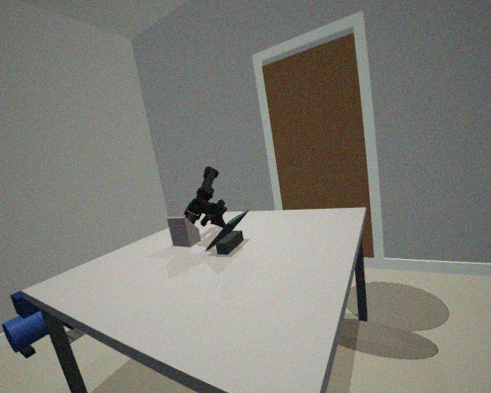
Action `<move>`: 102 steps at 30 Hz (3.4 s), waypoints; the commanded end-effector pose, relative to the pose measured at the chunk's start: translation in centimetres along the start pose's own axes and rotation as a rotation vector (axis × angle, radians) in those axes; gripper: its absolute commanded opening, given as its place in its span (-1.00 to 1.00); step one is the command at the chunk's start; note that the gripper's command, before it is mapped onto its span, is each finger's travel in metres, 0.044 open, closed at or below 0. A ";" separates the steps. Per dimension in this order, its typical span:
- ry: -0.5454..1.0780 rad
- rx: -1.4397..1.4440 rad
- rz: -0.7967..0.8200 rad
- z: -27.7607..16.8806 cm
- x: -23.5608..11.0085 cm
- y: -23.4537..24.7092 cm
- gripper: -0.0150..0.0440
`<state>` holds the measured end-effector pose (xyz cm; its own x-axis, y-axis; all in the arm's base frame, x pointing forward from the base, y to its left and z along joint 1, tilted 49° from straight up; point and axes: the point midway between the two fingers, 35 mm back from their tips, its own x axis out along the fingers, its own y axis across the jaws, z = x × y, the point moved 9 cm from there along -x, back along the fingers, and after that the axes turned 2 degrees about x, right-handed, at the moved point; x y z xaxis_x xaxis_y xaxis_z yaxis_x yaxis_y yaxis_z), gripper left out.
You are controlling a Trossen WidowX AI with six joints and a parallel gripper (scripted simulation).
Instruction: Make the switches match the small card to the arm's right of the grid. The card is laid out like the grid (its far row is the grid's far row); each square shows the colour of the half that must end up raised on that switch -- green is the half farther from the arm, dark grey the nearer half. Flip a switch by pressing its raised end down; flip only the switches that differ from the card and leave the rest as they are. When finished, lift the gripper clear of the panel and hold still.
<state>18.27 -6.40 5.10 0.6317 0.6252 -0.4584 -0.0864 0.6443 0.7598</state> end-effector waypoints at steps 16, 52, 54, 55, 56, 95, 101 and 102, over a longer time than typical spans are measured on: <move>0.000 0.002 -0.005 0.0 0.1 0.0 -0.49; 0.003 -0.001 -0.011 0.0 -0.4 -0.3 -0.49; 0.004 0.000 -0.021 -0.1 -1.8 -0.6 -0.49; 0.002 0.000 -0.022 -0.2 -2.6 -0.7 -0.49; -0.001 0.001 -0.021 -0.3 -3.3 -0.6 -0.49; -0.001 -0.001 -0.006 0.1 -1.5 -5.9 -0.49; 0.000 -0.001 -0.007 0.2 -1.0 -6.0 -0.49; 0.000 -0.001 -0.007 0.2 -0.8 -6.0 -0.49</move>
<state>18.24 -11.16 1.21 0.6325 0.6175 -0.4677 -0.0844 0.6551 0.7508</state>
